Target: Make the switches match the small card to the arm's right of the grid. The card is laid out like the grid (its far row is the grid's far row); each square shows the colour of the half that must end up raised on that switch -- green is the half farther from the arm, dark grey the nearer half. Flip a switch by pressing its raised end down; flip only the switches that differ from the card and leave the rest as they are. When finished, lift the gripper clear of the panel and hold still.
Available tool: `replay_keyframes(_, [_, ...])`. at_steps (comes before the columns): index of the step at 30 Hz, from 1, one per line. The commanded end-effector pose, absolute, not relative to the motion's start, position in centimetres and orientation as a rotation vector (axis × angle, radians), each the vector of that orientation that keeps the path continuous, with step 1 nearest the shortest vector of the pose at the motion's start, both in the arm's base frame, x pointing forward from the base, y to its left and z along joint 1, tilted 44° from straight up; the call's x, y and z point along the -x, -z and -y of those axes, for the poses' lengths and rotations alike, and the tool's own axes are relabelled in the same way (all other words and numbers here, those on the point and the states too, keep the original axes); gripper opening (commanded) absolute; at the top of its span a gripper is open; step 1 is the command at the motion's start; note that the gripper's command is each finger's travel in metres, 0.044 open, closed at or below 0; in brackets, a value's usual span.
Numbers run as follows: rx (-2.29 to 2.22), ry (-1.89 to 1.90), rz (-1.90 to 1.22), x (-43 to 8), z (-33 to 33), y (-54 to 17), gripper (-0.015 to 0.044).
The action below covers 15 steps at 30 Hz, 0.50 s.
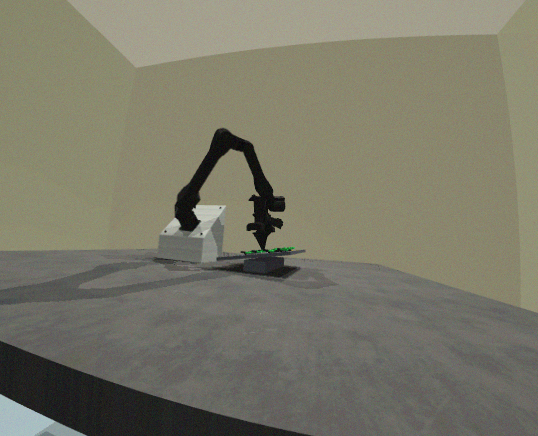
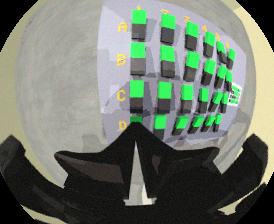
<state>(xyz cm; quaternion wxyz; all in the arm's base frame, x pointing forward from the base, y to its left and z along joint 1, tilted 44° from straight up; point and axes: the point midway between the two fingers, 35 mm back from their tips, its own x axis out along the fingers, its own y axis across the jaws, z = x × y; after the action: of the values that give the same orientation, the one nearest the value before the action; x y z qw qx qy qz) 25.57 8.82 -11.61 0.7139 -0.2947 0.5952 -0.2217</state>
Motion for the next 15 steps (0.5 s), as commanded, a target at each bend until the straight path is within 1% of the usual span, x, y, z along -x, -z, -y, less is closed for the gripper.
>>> replay_keyframes(1, [0.659,0.492,-1.316,-25.61,-8.72,11.64,0.0])
replay_keyframes(15, [0.659,0.492,-1.316,-25.65,-8.59,11.77,0.0])
